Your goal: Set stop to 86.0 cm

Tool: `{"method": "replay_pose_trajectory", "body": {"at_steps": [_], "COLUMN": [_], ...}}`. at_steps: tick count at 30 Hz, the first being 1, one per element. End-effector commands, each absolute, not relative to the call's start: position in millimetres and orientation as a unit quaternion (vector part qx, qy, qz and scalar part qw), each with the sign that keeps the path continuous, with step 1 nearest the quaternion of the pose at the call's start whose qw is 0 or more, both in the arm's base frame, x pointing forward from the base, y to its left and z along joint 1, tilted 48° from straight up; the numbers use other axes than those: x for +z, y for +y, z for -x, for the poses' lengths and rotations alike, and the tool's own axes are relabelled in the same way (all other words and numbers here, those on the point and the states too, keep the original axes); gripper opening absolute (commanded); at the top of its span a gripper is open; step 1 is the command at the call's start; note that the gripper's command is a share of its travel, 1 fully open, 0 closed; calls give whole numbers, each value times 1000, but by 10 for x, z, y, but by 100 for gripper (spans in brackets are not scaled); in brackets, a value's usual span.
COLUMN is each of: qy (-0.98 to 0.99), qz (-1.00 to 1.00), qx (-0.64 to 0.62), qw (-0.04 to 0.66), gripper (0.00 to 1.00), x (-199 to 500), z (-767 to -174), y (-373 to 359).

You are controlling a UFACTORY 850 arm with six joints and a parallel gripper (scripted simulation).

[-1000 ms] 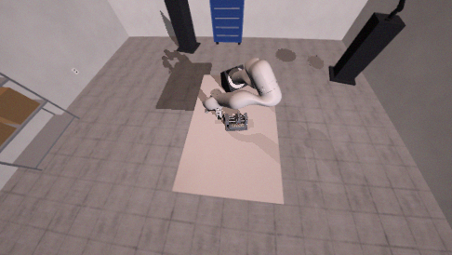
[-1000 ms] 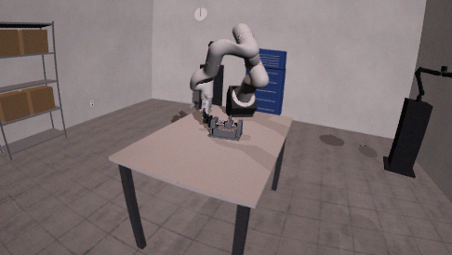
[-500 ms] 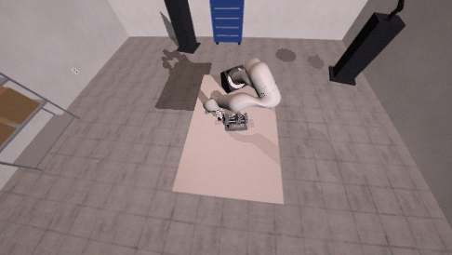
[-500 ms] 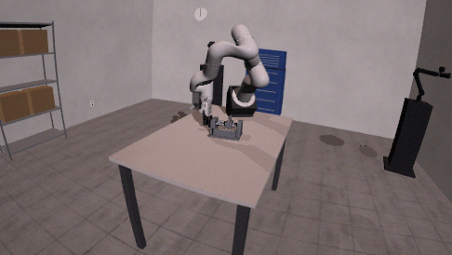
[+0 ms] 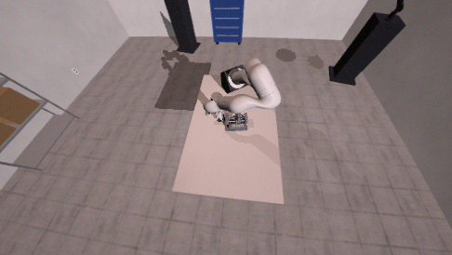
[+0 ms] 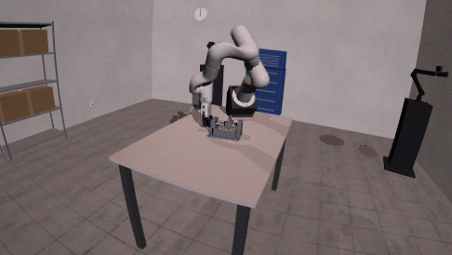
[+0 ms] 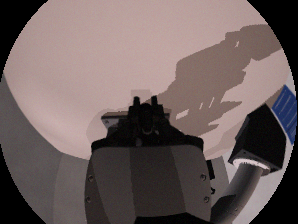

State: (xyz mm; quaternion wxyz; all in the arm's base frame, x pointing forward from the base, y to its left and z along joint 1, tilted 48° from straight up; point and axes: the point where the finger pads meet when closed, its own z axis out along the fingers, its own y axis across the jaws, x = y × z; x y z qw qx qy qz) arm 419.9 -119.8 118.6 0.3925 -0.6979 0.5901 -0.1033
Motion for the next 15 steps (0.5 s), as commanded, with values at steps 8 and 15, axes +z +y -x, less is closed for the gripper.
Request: {"method": "replay_pose_trajectory", "body": {"at_steps": [8,15], "qy": [590,590], "qz": [697,697], "qx": [-104,-104], "qw": [393,393], "gripper": [6,6], "x": [1210,1220], "z": [-4262,-4283], "y": [-1191,-1188]}}
